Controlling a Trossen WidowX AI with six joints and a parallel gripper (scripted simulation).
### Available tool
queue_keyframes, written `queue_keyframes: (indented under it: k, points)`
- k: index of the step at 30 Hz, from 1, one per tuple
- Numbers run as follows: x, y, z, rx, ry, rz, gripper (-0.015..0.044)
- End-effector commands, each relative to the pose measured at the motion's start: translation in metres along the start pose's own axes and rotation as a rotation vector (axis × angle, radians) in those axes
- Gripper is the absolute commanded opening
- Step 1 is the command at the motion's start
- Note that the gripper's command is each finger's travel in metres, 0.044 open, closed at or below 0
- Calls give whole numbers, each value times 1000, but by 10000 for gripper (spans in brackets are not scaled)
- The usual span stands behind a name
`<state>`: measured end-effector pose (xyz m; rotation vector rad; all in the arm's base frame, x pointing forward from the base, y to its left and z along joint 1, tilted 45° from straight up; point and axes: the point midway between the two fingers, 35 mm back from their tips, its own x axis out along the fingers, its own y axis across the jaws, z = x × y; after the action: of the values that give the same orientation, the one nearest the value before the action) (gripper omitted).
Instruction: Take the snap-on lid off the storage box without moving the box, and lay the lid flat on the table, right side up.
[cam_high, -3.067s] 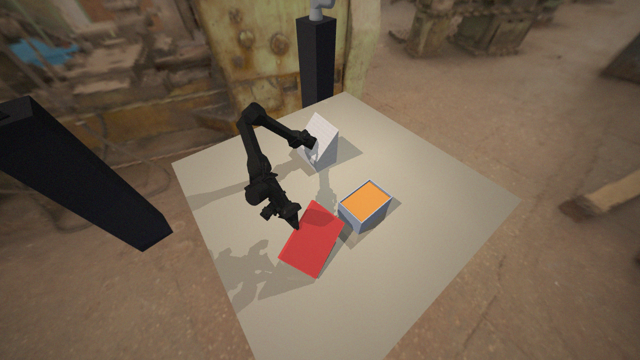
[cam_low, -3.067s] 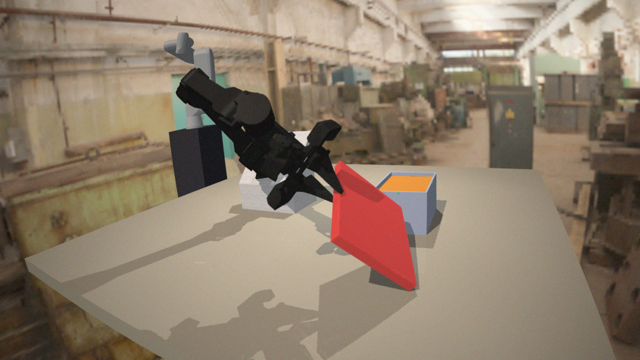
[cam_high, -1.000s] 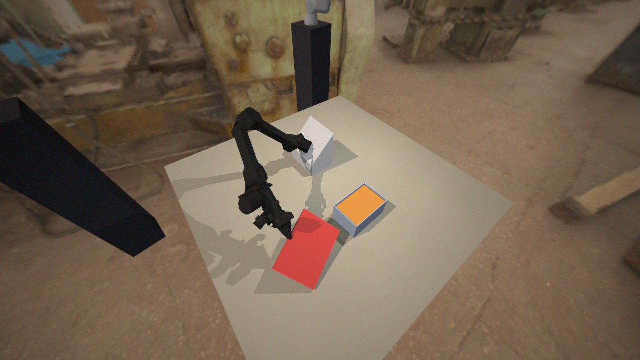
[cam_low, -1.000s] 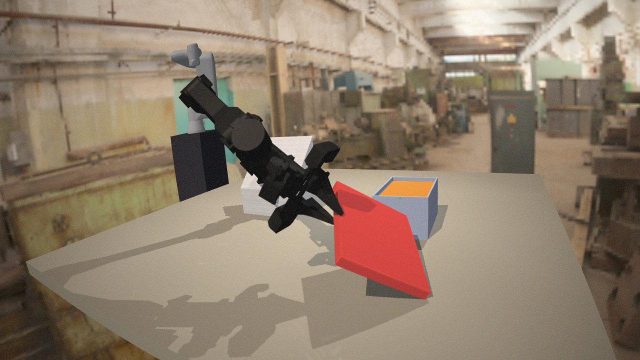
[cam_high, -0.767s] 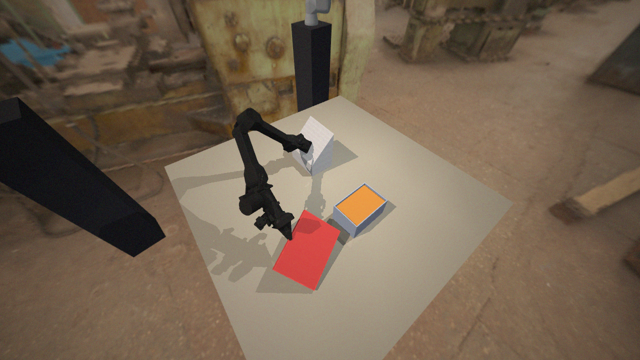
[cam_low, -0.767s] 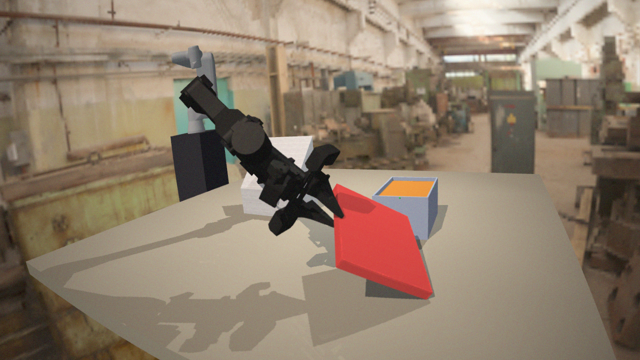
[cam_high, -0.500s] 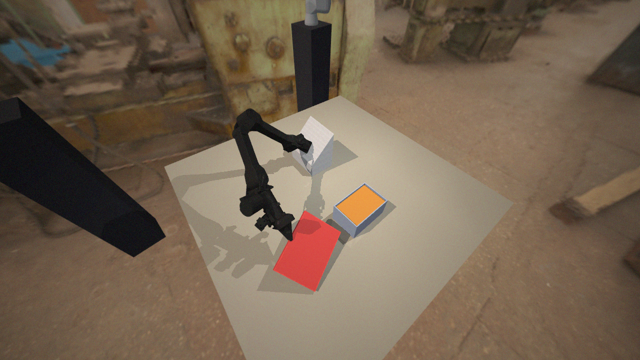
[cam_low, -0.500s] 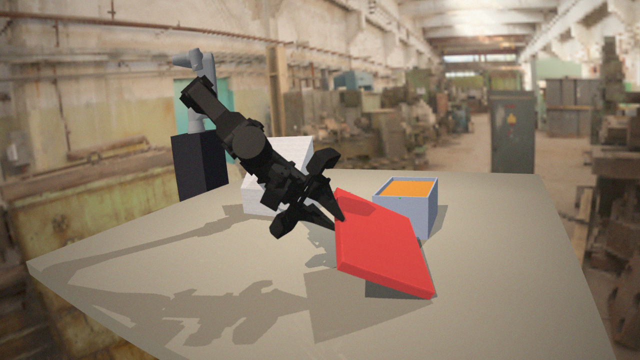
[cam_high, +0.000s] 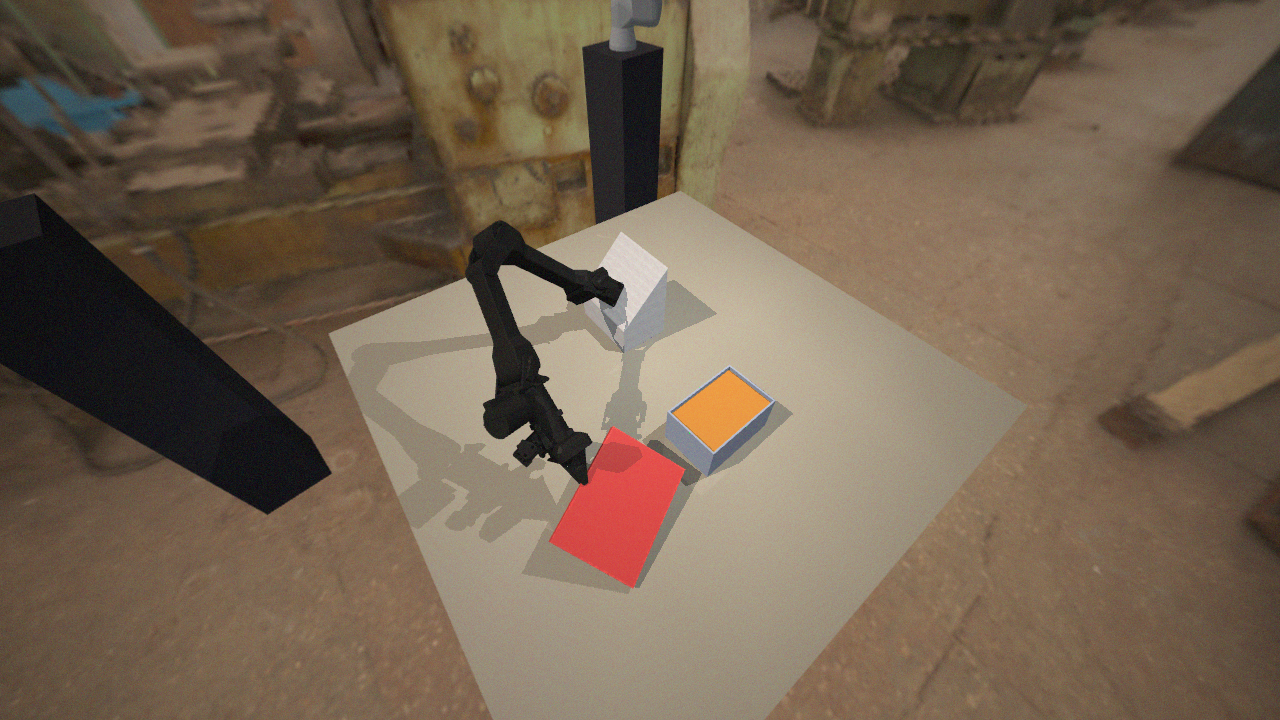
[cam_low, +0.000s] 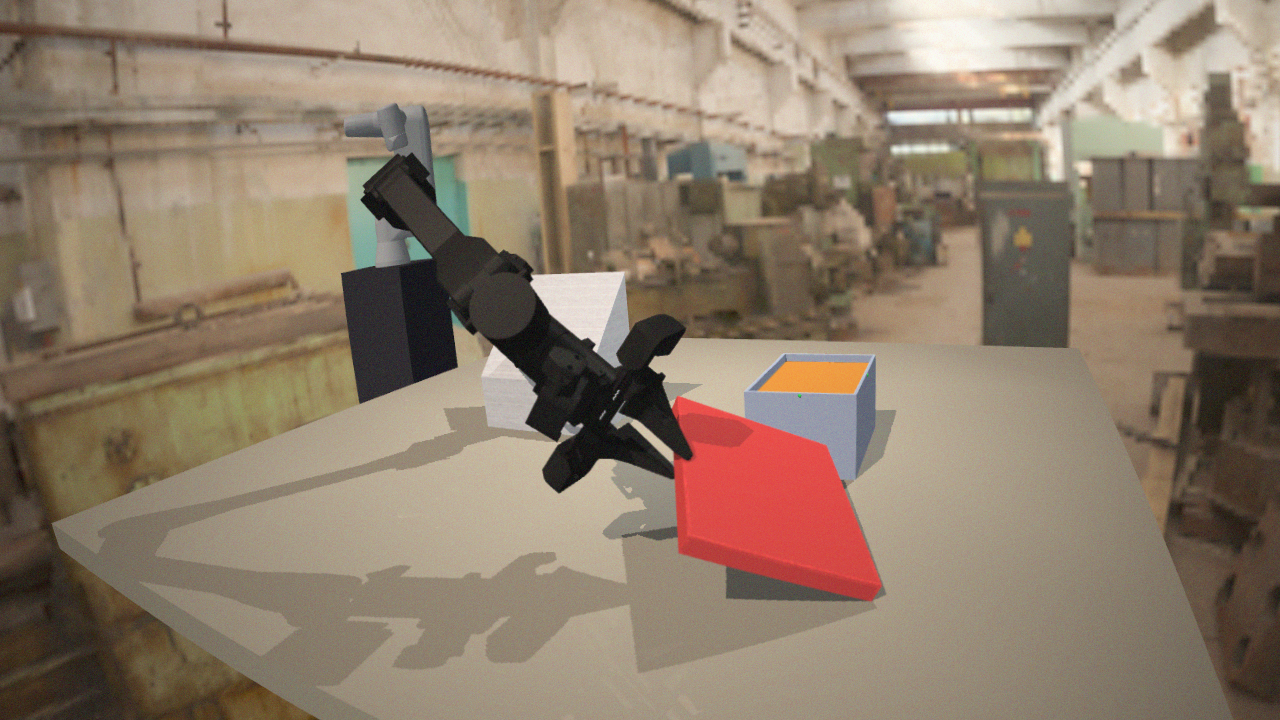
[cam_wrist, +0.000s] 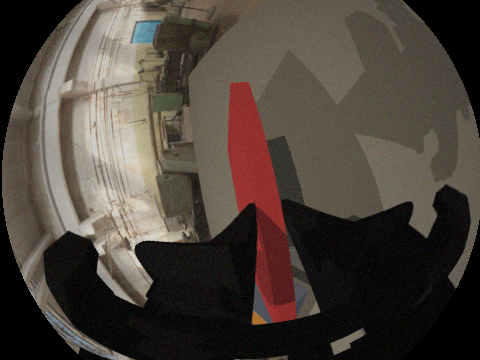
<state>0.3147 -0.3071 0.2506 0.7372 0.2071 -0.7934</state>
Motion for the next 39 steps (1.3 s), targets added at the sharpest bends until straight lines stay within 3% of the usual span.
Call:
queue_keyframes:
  k: [1,32,39]
  points:
    - [10,-13,-7,6,22,-30,0]
    - [25,-33,-8,5,21,-30,0]
    - [18,-24,-3,6,21,-30,184]
